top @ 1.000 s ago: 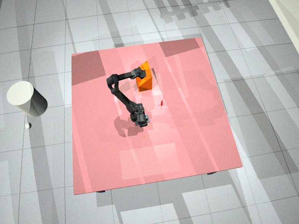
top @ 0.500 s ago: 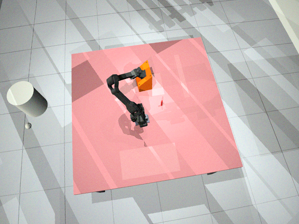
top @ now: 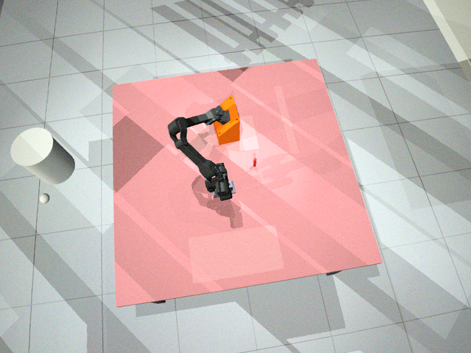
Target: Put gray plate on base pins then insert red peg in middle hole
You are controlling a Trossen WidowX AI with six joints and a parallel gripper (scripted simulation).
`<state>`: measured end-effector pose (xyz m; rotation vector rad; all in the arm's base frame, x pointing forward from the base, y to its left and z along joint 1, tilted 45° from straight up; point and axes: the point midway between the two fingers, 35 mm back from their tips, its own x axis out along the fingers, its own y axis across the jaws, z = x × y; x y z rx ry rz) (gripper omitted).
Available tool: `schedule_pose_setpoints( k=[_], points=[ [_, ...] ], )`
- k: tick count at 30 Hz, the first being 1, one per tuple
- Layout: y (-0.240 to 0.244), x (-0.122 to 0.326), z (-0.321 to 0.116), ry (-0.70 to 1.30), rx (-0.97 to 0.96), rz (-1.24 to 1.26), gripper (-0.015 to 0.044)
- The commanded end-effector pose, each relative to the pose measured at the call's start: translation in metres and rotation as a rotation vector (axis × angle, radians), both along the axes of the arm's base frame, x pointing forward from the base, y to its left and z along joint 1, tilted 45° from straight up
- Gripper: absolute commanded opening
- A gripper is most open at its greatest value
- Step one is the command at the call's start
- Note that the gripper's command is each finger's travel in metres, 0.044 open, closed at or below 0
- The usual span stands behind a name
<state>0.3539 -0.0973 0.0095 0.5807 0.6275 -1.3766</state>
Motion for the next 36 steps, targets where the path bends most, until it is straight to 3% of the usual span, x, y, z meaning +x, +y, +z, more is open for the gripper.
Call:
schedule_pose_setpoints(
  k=[1, 11, 20, 28, 36],
  points=[
    [0.0, 0.0, 0.001, -0.002, 0.0, -0.002, 0.044],
    [0.083, -0.01, 0.082, 0.001, 0.003, 0.004, 0.044],
    [0.087, -0.008, 0.081, 0.0, 0.003, 0.004, 0.044],
    [0.162, -0.045, 0.006, 0.133, 0.02, 0.146, 0.044],
    [0.213, -0.119, -0.064, 0.28, -0.021, 0.285, 0.044]
  ],
)
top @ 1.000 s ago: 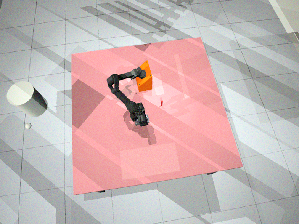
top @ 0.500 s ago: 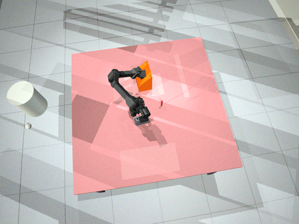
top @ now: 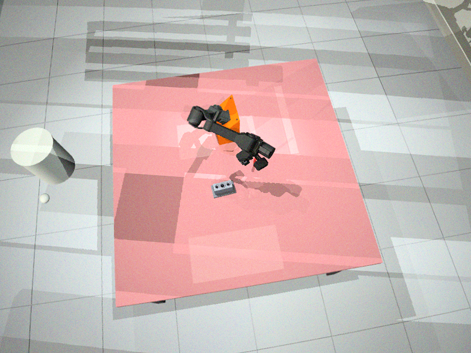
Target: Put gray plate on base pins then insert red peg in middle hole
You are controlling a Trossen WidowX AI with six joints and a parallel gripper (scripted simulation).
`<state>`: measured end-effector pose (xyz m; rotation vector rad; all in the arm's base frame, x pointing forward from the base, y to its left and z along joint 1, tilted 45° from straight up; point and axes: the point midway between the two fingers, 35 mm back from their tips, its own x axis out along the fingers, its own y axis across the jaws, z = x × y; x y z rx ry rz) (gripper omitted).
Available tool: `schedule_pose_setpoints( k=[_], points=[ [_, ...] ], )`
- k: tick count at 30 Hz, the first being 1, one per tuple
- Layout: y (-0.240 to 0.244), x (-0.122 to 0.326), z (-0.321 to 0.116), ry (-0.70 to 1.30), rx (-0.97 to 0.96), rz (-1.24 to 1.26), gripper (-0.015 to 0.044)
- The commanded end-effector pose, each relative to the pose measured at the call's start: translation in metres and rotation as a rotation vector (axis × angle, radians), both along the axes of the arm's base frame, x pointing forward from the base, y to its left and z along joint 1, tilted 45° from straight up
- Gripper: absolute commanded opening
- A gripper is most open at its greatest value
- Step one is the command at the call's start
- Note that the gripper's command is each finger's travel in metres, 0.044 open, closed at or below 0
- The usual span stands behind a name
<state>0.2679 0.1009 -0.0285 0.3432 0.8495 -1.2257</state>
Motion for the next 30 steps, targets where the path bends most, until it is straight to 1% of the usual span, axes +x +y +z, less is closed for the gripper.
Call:
schedule_pose_setpoints(
  k=[1, 6, 10, 30],
  points=[
    [0.015, -0.035, -0.027, 0.057, -0.025, 0.054, 0.044],
    [0.014, -0.033, -0.025, 0.056, -0.025, 0.054, 0.044],
    [-0.004, -0.03, -0.044, 0.056, -0.026, 0.054, 0.044],
    [-0.026, -0.026, -0.065, 0.056, -0.026, 0.054, 0.044]
  ],
)
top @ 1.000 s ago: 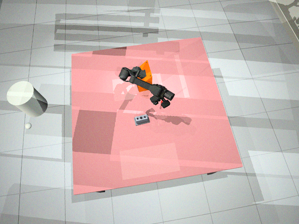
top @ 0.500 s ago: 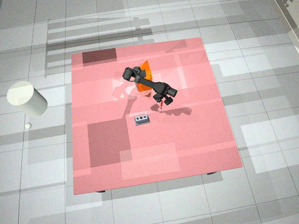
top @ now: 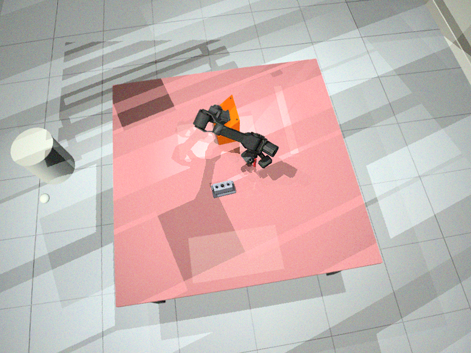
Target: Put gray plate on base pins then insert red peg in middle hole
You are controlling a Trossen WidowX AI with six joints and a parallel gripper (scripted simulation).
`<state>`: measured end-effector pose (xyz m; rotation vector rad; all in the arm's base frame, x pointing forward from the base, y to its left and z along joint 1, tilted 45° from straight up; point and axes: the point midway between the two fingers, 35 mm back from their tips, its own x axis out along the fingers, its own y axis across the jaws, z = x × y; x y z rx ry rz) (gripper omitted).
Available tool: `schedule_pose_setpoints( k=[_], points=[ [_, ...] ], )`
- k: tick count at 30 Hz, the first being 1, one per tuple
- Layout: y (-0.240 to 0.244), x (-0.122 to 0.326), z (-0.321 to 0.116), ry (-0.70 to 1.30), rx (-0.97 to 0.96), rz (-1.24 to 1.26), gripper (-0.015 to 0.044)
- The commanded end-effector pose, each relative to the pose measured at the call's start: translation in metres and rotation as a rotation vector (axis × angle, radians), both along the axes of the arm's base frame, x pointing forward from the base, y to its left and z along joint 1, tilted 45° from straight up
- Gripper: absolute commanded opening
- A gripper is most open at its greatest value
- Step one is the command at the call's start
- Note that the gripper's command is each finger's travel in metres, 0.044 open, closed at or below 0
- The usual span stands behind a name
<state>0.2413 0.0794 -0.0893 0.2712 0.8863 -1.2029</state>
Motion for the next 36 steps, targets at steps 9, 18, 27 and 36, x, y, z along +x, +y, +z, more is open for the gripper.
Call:
schedule_pose_setpoints(
  k=[9, 18, 27, 36],
  points=[
    [-0.015, 0.002, -0.014, 0.001, -0.005, 0.006, 0.044],
    [-0.025, 0.003, -0.024, 0.001, -0.006, 0.005, 0.044],
    [-0.034, 0.004, -0.032, 0.0, -0.007, 0.005, 0.044],
    [-0.034, 0.004, -0.032, 0.0, -0.007, 0.005, 0.0204]
  ],
)
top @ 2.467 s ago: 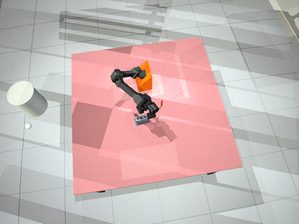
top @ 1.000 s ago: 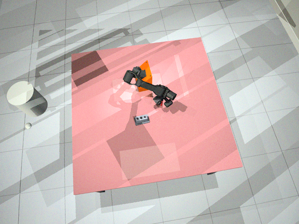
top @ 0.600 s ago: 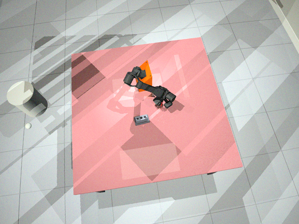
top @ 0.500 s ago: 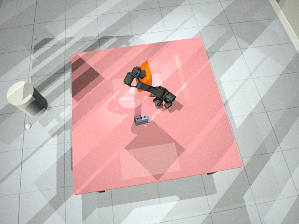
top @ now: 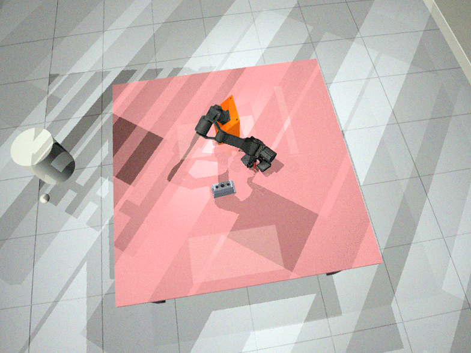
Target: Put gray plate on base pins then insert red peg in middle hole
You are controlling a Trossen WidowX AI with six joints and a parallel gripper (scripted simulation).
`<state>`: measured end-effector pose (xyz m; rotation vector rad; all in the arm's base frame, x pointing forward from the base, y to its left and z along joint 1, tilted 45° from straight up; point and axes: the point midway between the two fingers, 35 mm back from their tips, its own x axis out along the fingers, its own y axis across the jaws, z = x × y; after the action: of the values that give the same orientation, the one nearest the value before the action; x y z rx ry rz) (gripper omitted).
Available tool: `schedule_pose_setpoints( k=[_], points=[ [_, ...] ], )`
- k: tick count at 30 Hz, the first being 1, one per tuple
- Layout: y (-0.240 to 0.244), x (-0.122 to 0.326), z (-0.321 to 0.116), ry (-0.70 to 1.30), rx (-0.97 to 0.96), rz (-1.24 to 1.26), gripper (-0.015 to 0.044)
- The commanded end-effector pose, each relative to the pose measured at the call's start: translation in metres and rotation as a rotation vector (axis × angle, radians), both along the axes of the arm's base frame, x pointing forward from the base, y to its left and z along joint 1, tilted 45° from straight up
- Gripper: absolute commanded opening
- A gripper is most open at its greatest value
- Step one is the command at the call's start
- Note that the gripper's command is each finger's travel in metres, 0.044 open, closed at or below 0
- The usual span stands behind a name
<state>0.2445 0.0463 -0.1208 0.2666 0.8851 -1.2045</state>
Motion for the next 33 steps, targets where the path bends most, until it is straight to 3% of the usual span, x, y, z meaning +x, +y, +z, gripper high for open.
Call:
schedule_pose_setpoints(
  k=[1, 7, 10, 33],
  points=[
    [0.0, 0.001, 0.0, -0.001, -0.003, 0.005, 0.0177],
    [0.0, 0.001, 0.0, -0.001, -0.003, 0.005, 0.002],
    [0.0, 0.001, 0.0, -0.001, -0.003, 0.005, 0.0],
    [0.028, 0.001, 0.024, 0.0, 0.003, 0.006, 0.0]
  ],
)
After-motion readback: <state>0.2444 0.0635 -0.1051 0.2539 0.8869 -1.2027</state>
